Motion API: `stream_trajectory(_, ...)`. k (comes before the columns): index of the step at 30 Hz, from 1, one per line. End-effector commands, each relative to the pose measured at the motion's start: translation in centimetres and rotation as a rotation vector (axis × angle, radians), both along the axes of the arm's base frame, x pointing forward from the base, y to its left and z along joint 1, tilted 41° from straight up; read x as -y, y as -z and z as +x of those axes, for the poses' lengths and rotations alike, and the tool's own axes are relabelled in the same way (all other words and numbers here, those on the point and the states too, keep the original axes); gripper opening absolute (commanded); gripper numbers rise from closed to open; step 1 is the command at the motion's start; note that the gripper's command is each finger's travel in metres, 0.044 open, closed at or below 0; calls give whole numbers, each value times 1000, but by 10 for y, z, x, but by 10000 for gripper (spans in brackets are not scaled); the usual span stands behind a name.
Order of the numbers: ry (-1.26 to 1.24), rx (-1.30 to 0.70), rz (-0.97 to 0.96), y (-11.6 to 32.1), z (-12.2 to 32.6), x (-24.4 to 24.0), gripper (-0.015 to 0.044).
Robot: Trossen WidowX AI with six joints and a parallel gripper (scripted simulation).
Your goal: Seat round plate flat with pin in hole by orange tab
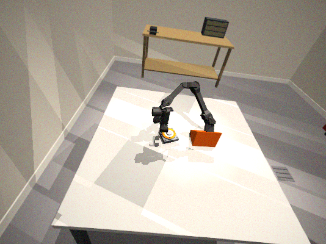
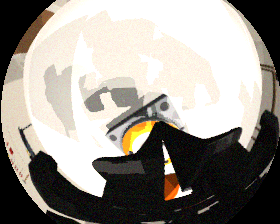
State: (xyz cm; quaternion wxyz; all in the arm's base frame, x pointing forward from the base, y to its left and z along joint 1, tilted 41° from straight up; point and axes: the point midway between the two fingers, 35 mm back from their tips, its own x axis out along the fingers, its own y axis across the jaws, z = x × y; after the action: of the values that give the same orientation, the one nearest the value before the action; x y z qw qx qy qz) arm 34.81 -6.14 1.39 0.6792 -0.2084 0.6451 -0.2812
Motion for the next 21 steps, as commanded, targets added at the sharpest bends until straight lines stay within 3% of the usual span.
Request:
stream_trajectory(1, 5, -10, -5, -3, -5, 7, 0)
stream_trajectory(21, 5, -11, -5, -13, -17, 17, 0)
